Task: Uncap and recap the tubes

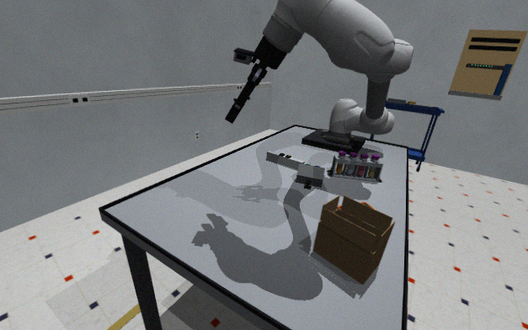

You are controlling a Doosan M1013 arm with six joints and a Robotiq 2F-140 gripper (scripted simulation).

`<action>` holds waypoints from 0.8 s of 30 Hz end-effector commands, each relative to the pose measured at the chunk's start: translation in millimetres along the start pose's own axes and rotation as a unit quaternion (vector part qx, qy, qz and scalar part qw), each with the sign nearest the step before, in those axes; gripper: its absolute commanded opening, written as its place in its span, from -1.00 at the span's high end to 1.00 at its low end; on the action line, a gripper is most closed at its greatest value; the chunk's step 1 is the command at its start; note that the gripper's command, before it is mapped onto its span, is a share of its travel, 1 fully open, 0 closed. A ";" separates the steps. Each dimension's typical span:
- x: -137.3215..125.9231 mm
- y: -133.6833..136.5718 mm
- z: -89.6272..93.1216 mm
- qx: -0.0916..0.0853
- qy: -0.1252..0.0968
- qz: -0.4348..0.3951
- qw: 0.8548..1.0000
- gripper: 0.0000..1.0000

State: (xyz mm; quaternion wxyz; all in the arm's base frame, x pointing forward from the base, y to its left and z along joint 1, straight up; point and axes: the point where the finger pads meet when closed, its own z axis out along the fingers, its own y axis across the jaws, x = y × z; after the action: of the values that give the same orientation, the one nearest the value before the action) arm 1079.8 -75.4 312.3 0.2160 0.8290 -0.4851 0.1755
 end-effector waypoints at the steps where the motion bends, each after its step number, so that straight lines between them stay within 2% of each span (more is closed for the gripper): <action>1: -4.1 4.2 -2.9 0.010 -0.008 -0.073 0.997 0.18; 6: -19.0 15.0 -4.9 0.019 -0.017 -0.155 0.988 0.18; 8: -19.0 15.0 -4.9 0.019 -0.017 -0.155 0.988 0.18; 11: -27.0 21.1 -5.8 0.025 -0.023 -0.204 0.978 0.18; 18: -44.6 34.9 -7.1 0.041 -0.034 -0.313 0.948 0.18; 23: -61.8 48.7 -7.9 0.054 -0.040 -0.388 0.919 0.18; 24: -61.8 48.7 -7.9 0.054 -0.040 -0.388 0.919 0.18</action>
State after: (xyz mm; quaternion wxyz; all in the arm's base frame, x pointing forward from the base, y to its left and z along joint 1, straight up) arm 1017.4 -50.9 297.8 0.2087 0.9603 -0.1677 0.0785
